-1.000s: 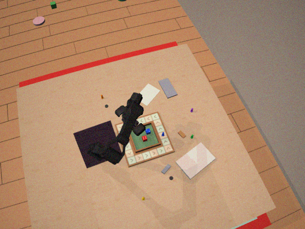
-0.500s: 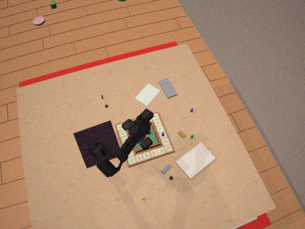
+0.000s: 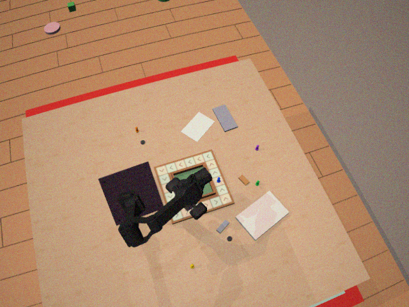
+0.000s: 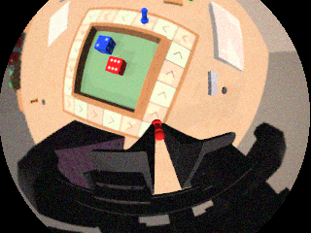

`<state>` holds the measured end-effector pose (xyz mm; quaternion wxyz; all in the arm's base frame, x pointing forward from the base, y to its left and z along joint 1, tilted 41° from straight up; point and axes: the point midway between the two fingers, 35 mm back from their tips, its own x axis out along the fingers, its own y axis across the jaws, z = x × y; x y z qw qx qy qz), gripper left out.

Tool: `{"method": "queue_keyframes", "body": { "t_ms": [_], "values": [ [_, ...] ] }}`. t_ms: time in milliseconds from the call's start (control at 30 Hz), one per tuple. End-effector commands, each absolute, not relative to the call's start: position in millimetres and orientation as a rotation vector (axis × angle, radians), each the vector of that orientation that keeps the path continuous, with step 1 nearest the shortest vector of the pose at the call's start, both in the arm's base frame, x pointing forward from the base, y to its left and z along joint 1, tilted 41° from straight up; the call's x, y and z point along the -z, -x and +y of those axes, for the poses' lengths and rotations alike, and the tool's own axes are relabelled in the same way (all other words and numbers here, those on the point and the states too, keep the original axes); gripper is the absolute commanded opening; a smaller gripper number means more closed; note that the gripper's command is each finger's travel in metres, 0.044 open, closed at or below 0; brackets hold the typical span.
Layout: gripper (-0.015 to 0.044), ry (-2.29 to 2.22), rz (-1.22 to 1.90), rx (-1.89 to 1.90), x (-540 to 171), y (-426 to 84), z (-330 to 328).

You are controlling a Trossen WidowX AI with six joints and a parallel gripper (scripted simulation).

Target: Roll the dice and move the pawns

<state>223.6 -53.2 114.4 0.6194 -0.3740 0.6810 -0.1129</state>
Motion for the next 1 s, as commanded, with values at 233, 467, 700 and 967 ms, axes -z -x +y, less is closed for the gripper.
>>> {"method": "queue_keyframes", "body": {
  "t_ms": [233,467,700,967],
  "values": [
    [0.0000,0.871,1.573,0.262,-97,-222,-74],
    [0.0000,0.873,1.573,0.264,-88,-221,-82],
    [0.0000,0.873,1.573,0.264,-83,-222,-86],
    [0.0026,0.868,1.564,0.264,-80,-224,-89]
  ]
}}
